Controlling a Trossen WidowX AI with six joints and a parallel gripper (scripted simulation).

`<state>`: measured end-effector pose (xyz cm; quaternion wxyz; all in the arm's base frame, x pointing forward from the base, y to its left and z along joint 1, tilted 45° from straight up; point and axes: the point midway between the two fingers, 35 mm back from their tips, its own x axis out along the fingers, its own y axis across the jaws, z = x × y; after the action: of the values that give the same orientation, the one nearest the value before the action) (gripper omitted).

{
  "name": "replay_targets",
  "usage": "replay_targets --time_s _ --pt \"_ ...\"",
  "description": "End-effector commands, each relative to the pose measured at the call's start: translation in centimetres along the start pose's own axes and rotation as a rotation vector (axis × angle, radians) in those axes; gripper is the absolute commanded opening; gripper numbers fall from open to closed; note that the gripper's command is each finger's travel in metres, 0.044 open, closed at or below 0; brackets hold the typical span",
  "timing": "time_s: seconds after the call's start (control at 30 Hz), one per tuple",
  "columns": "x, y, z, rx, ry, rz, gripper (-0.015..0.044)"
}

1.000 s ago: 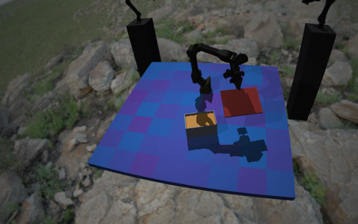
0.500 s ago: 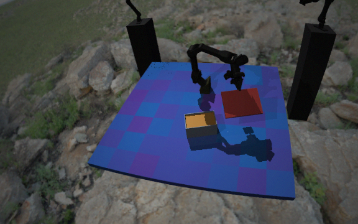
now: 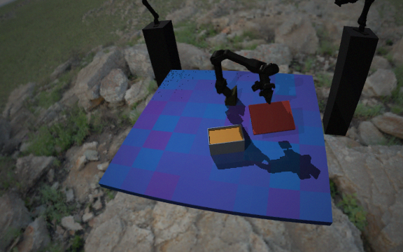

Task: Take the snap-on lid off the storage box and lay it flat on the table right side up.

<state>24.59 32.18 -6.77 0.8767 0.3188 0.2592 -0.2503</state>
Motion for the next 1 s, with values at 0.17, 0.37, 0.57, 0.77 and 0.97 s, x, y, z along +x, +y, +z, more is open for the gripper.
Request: replay_targets --time_s 0.17,0.37,0.57,0.77,0.97 --pt "0.5 -0.5 0.1 -0.002 -0.005 0.007 0.0" --pt "0.8 -0.8 0.1 -0.002 -0.005 0.007 0.0" --pt "1.1 -1.2 0.1 -0.002 -0.005 0.007 0.0" --pt "1.4 -1.6 0.1 -0.002 -0.005 0.007 0.0" --pt "1.7 -1.9 0.1 -0.002 -0.005 0.007 0.0"
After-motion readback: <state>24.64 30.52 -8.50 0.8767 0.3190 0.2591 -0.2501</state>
